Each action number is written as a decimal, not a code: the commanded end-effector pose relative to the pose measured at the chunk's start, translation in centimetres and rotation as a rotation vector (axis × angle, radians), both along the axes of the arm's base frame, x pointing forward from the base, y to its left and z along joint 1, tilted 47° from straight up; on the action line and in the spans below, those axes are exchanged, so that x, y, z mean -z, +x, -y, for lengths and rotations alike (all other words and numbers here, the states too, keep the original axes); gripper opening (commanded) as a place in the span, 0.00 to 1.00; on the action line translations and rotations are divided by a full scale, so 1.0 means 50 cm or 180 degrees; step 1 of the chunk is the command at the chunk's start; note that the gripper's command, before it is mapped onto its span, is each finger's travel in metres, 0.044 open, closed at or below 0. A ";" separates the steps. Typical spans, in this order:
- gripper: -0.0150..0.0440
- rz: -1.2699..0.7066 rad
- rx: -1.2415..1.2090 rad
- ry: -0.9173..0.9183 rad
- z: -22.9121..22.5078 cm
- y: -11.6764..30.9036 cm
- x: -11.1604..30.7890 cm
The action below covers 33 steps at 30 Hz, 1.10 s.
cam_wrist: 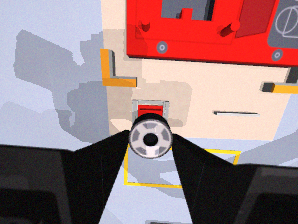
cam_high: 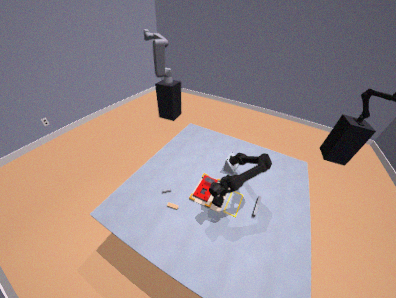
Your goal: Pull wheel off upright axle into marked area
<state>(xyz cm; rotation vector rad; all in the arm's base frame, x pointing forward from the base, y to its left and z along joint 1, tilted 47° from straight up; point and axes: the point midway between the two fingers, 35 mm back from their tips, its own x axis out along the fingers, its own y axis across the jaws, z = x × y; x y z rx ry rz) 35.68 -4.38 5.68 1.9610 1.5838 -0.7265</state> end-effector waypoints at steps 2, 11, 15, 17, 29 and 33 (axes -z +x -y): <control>0.25 0.0036 0.0005 -0.0026 0.009 0.002 -0.008; 0.25 0.0035 0.0007 -0.0025 0.013 0.000 -0.012; 0.25 0.0034 0.0008 -0.0024 0.015 0.000 -0.014; 0.25 0.0034 0.0009 -0.0024 0.016 -0.001 -0.015; 0.25 0.0032 0.0012 -0.0022 0.022 -0.003 -0.020; 0.25 0.0032 0.0013 -0.0021 0.023 -0.003 -0.022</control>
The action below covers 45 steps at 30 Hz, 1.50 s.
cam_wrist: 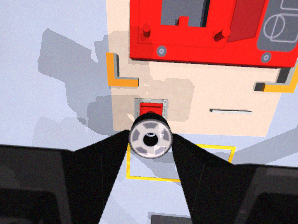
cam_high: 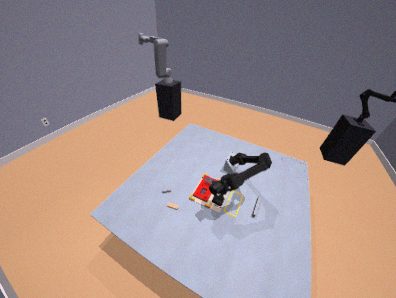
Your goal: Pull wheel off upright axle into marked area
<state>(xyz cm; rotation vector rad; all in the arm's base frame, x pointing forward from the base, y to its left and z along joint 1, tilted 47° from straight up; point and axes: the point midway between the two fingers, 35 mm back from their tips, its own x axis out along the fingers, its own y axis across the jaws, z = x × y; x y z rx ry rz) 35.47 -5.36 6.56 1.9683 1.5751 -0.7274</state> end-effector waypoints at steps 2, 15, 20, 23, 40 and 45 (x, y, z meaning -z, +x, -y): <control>0.25 0.0024 -0.0012 -0.0019 0.005 0.001 -0.005; 0.25 0.0020 -0.0011 -0.0022 0.052 -0.018 -0.052; 0.25 -0.0008 0.0002 -0.0002 0.028 -0.021 -0.053; 0.25 -0.0007 0.0000 -0.0006 0.014 -0.030 -0.069; 0.25 0.0006 -0.0008 -0.0012 -0.065 -0.087 -0.149; 0.25 0.0011 -0.0010 -0.0010 -0.087 -0.107 -0.169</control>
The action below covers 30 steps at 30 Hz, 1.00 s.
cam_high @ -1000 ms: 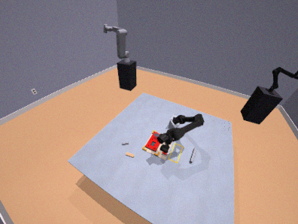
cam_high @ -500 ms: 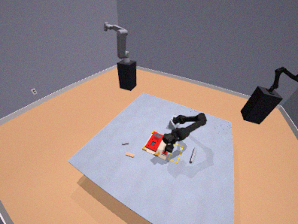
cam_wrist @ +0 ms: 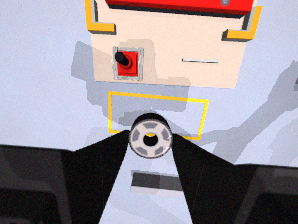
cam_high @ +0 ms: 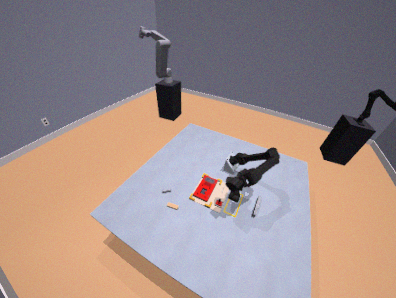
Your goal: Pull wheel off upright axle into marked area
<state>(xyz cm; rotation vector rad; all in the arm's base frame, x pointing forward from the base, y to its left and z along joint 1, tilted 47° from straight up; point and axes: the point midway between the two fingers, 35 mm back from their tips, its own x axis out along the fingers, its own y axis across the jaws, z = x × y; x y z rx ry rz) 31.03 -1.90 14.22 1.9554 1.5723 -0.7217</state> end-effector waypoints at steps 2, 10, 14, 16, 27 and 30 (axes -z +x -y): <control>0.25 -0.0011 0.0014 0.0018 -0.023 -0.024 -0.020; 0.25 -0.0010 0.0014 0.0018 -0.039 -0.020 -0.006; 0.25 -0.0009 0.0014 0.0019 -0.053 -0.017 0.007; 0.25 -0.0010 0.0014 0.0016 -0.058 -0.014 0.013; 0.25 -0.0007 0.0015 0.0012 -0.135 0.010 0.090; 0.25 -0.0005 0.0015 0.0023 -0.159 0.013 0.110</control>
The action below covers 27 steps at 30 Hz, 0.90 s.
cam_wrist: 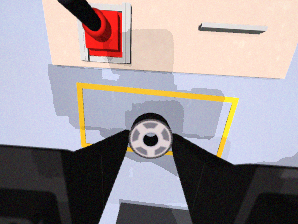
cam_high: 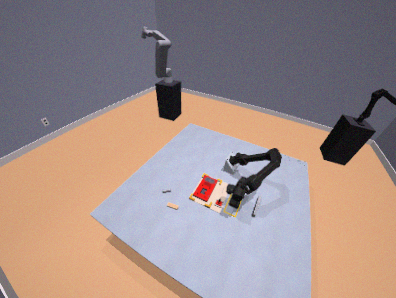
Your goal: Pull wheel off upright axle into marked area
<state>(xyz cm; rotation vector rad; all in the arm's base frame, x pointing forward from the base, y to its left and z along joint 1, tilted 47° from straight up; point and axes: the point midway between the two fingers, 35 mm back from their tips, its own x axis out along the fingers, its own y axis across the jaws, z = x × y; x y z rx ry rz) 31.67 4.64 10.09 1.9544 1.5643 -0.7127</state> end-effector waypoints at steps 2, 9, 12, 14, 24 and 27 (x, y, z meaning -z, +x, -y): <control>0.25 -0.0036 0.0013 0.0039 -0.039 0.001 0.036; 0.34 -0.0013 -0.0013 0.0021 -0.036 0.002 0.030; 0.48 -0.0013 -0.0013 0.0021 -0.036 0.002 0.030; 0.57 -0.0013 -0.0013 0.0021 -0.036 0.002 0.030; 0.76 -0.0035 0.0006 0.0022 0.029 -0.013 -0.029; 0.76 -0.0039 0.0013 0.0031 0.049 -0.020 -0.050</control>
